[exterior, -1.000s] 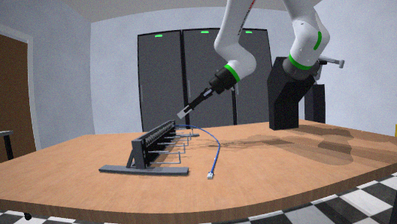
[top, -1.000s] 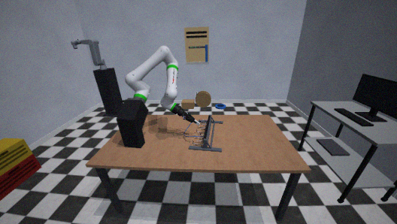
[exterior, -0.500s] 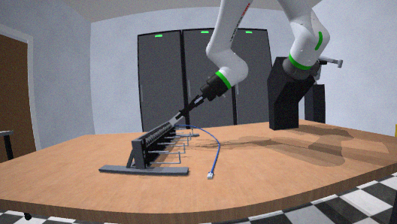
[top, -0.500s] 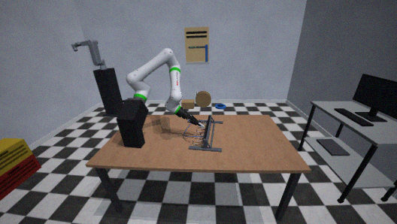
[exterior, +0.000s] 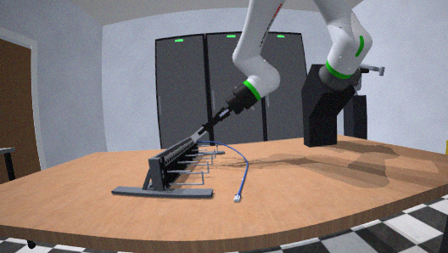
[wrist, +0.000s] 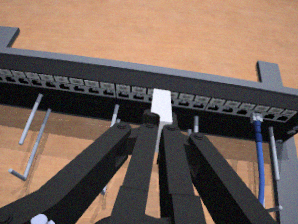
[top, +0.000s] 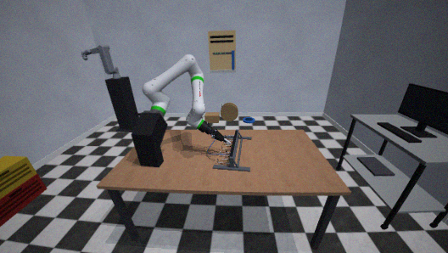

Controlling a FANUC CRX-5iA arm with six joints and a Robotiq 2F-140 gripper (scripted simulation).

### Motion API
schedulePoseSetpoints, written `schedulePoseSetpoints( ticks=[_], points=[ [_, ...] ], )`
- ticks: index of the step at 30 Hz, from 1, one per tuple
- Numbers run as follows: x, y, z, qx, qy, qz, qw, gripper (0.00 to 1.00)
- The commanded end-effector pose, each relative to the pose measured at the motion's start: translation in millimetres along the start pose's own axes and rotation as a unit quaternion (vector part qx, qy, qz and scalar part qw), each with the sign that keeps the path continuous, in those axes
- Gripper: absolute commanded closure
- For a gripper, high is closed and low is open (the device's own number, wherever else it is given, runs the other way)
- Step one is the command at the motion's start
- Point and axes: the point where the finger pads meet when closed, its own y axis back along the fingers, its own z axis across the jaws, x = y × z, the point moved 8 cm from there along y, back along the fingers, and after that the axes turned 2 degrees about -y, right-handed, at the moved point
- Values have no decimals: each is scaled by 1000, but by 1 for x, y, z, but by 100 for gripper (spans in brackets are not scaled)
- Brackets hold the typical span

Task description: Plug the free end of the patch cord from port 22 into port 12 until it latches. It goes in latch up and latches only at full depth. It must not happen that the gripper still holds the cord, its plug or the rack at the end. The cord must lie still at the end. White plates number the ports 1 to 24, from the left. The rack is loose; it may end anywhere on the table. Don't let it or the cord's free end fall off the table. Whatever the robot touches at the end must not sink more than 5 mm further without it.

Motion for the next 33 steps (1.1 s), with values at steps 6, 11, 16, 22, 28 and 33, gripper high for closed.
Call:
schedulePoseSetpoints(
  ticks=[6, 11, 16, 22, 28, 33],
  points=[
    [0, 0, 0, 0, 0, 0, 1000, 100],
    [0, 0, 0, 0, 0, 0, 1000, 100],
    [0, 0, 0, 0, 0, 0, 1000, 100],
    [0, 0, 0, 0, 0, 0, 1000, 100],
    [0, 3, 0, 0, 0, 0, 1000, 100],
    [0, 21, 0, 0, 0, 0, 1000, 100]
  ],
)
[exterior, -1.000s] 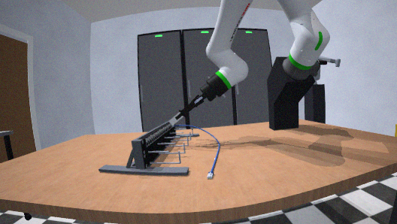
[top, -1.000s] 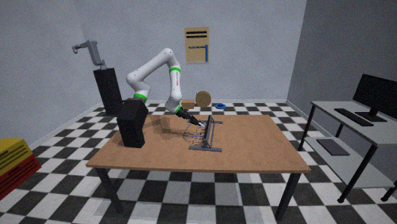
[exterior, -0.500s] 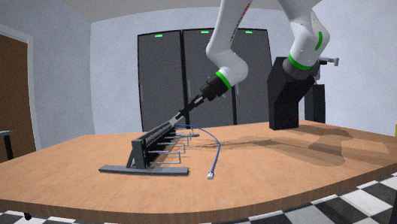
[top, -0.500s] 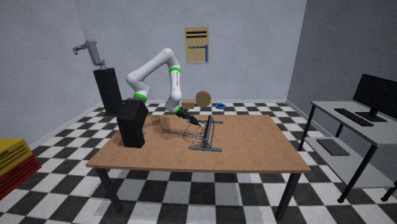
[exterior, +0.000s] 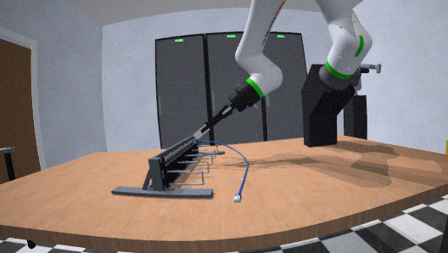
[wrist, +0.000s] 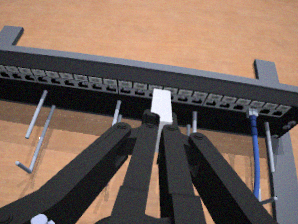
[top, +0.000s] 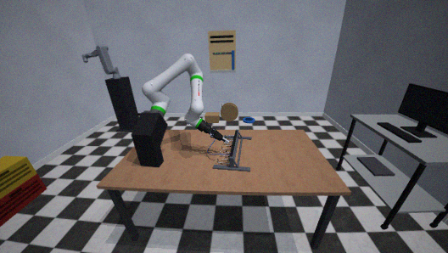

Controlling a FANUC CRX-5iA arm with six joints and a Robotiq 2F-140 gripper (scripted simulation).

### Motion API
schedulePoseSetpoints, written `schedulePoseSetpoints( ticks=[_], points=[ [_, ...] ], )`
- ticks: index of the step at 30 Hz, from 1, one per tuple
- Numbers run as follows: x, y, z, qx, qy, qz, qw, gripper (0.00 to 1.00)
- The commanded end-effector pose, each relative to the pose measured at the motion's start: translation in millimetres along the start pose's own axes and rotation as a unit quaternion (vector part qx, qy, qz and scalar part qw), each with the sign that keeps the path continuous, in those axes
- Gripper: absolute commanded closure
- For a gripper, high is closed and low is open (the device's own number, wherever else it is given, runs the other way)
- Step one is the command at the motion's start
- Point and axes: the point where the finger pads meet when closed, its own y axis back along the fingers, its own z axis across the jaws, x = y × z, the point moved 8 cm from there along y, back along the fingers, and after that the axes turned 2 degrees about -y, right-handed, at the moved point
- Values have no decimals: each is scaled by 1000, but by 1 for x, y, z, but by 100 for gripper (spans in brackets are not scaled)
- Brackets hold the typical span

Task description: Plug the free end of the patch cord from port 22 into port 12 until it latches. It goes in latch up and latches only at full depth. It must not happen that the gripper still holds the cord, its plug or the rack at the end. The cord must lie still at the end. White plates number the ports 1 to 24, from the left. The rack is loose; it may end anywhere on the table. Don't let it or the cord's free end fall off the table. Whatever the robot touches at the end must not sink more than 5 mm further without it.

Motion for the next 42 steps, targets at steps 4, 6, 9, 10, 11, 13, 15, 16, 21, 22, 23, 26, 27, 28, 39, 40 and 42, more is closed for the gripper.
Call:
schedulePoseSetpoints(
  ticks=[4, 6, 9, 10, 11, 13, 15, 16, 21, 22, 23, 26, 27, 28, 39, 40, 42],
  points=[
    [0, 29, 0, 0, 0, 0, 1000, 100],
    [0, 46, 0, 0, 0, 0, 1000, 100],
    [0, 72, 0, 0, 0, 0, 1000, 100],
    [0, 80, 0, 0, 0, 0, 1000, 100],
    [0, 88, 0, 0, 0, 0, 1000, 100],
    [0, 101, 0, 0, 0, 0, 1000, 100],
    [0, 112, 0, 0, 0, 0, 1000, 100],
    [0, 116, 0, 0, 0, 0, 1000, 100],
    [0, 124, 0, 0, 0, 0, 1000, 100],
    [0, 125, 0, 0, 0, 0, 1000, 100],
    [0, 126, 0, 0, 0, 0, 1000, 100],
    [0, 126, 0, 0, 0, 0, 1000, 100],
    [0, 126, 0, 0, 0, 0, 1000, 100],
    [0, 126, 1, 0, 0, 0, 1000, 100],
    [1, 126, 19, 0, 0, 0, 1000, 100],
    [1, 126, 23, 0, 0, 0, 1000, 100],
    [1, 126, 31, 0, 0, 0, 1000, 100]
  ],
)
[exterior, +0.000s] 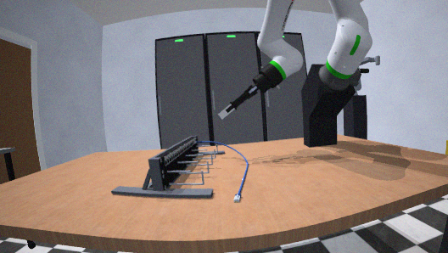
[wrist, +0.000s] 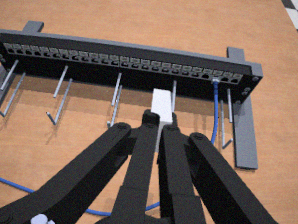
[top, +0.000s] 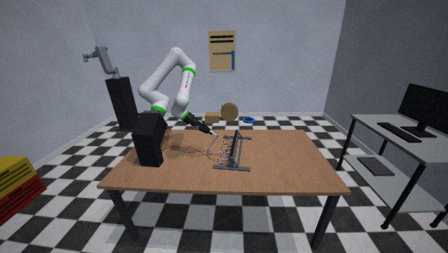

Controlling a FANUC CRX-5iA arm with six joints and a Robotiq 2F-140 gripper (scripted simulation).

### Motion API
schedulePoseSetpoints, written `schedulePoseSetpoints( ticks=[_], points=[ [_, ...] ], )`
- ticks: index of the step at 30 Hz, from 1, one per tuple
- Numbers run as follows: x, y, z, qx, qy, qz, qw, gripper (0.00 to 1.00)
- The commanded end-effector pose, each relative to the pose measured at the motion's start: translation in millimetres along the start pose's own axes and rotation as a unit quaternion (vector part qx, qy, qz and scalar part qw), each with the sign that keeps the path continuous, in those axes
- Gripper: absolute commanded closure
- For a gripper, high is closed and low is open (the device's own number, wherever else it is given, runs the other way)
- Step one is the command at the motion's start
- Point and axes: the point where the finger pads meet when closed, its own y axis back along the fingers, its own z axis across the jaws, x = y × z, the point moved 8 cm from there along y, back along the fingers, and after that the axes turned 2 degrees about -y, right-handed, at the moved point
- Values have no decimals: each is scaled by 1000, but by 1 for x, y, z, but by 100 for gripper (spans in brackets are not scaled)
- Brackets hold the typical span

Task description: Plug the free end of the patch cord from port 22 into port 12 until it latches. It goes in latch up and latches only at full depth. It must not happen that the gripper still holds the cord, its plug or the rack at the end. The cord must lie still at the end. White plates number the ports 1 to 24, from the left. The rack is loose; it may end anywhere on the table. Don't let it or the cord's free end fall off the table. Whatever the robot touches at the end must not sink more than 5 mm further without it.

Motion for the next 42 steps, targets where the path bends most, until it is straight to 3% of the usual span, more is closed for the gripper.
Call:
schedulePoseSetpoints(
  ticks=[1, 8, 16, 30, 35, 42],
  points=[
    [1, 0, 15, 0, 0, 0, 1000, 100],
    [2, 0, 51, 0, 0, 0, 1000, 100],
    [3, 0, 73, 0, 0, 0, 1000, 100],
    [3, -4, 79, 0, 0, 0, 1000, 100],
    [3, -26, 79, 0, 0, 0, 1000, 100],
    [3, -81, 79, 0, 0, 0, 1000, 100]
  ],
)
